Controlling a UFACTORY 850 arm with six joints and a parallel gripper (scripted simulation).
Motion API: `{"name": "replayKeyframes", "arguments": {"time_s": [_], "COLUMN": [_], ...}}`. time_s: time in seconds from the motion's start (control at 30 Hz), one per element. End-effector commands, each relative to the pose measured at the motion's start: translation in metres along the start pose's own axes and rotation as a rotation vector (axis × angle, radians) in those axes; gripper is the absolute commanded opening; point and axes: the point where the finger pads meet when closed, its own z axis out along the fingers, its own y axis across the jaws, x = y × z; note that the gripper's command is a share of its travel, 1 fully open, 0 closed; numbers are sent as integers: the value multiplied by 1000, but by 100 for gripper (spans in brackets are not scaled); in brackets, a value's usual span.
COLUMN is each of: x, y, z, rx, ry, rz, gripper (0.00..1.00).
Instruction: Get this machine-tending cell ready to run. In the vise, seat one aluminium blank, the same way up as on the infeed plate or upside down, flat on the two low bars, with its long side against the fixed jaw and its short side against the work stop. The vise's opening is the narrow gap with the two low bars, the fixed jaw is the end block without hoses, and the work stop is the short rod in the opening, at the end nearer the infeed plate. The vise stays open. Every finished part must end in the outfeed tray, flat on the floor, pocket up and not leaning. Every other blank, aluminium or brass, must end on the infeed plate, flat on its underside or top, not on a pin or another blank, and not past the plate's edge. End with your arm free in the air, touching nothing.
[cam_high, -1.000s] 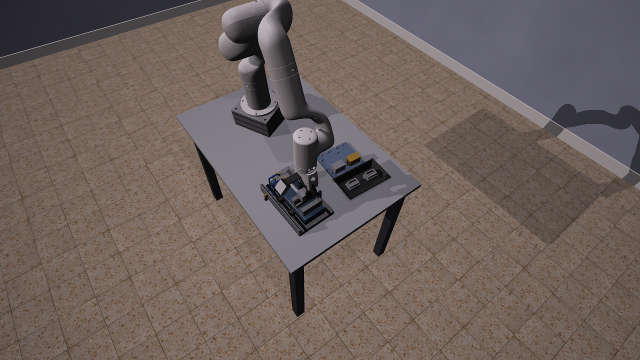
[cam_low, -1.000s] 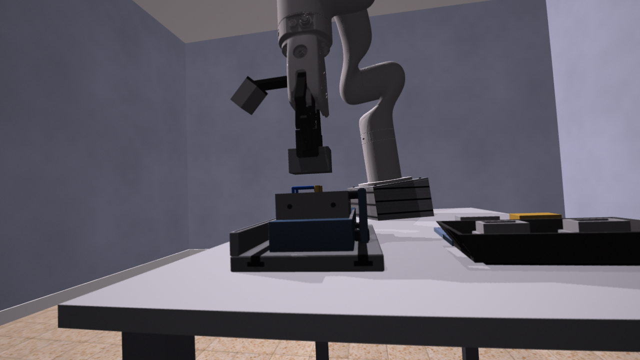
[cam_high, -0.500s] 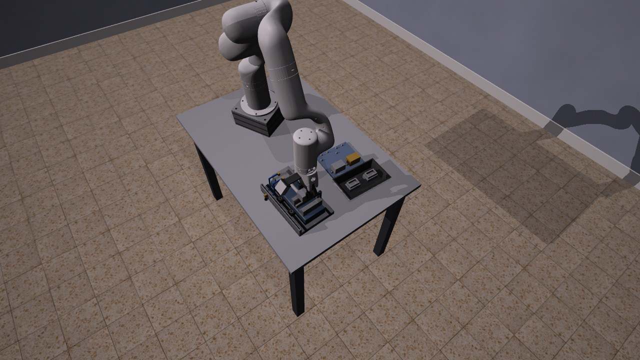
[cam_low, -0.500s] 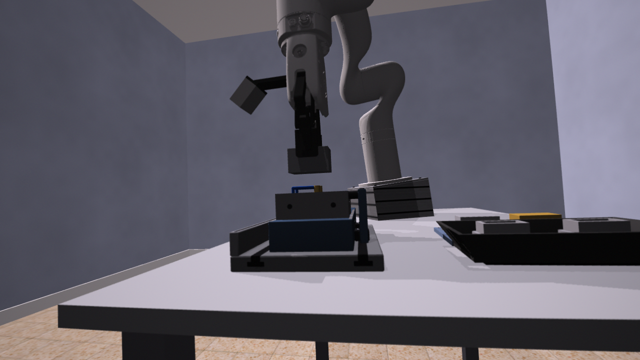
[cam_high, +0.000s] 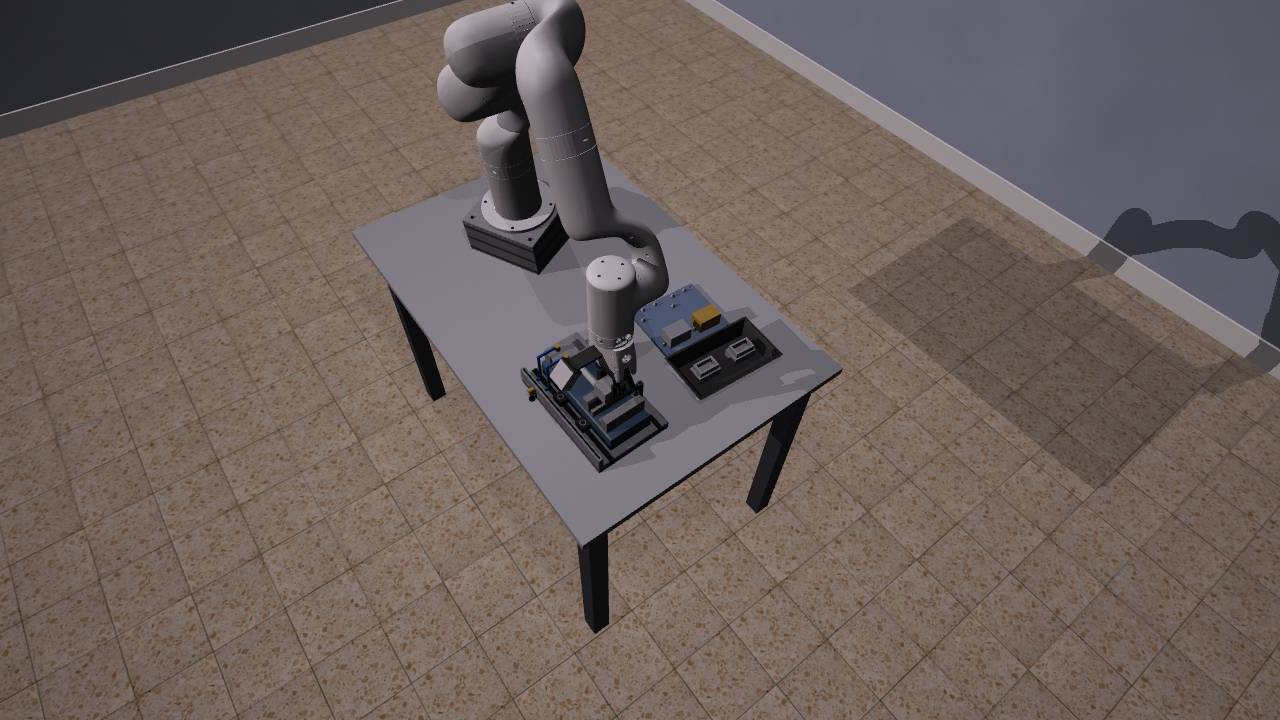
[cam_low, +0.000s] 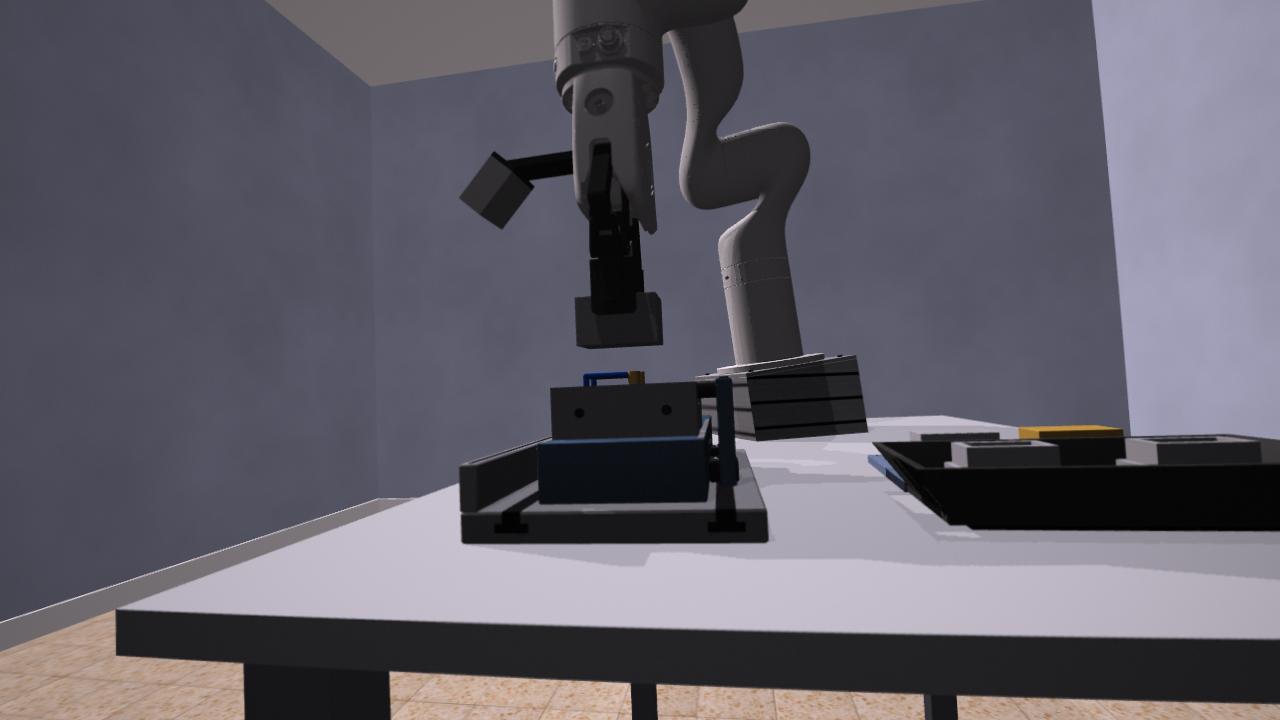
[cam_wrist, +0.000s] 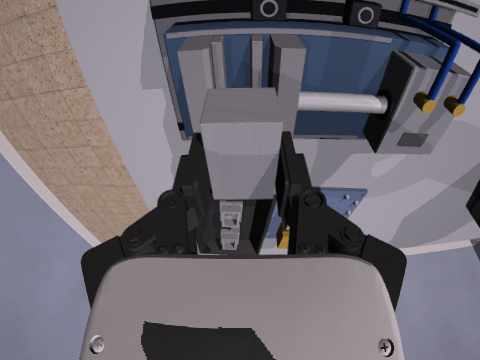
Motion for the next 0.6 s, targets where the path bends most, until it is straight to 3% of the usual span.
{"name": "replayKeyframes", "arguments": {"time_s": [0.0, 0.57], "x": [0, 0], "y": [-1, -1], "z": [-1, 5], "rx": [2, 2], "ry": [0, 0], "rz": [0, 0], "gripper": [0, 0]}}
